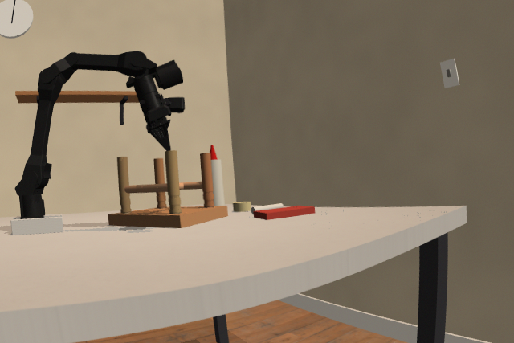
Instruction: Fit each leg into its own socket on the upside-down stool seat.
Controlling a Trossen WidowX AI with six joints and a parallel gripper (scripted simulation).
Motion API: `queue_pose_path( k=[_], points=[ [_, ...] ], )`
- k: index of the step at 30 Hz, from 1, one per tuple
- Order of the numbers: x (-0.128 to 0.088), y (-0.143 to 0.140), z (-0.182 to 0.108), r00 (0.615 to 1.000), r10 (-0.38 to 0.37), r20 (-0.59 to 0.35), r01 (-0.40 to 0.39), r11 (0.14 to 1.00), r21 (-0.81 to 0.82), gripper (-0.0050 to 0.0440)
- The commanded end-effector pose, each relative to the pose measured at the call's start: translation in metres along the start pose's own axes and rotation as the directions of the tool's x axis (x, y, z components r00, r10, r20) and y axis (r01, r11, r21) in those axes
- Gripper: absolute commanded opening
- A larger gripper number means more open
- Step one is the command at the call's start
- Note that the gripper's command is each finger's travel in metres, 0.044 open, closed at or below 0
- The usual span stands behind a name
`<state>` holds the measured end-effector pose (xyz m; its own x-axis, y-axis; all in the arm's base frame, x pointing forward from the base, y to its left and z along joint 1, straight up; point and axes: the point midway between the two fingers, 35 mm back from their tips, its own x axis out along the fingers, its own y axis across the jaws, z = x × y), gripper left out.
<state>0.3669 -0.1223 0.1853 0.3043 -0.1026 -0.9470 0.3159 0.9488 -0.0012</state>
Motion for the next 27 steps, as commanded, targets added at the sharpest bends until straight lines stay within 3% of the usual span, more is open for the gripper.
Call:
queue_pose_path(
  k=[1, 13, 27],
  points=[
    [0.026, 0.000, -0.011, 0.997, 0.002, -0.073, -0.002, 1.000, 0.000, 0.0000],
    [0.025, 0.000, -0.010, 0.997, 0.002, -0.072, -0.002, 1.000, 0.000, 0.0000],
    [0.009, 0.000, -0.003, 0.999, 0.001, -0.050, -0.001, 1.000, 0.000, 0.0000]
  ],
)
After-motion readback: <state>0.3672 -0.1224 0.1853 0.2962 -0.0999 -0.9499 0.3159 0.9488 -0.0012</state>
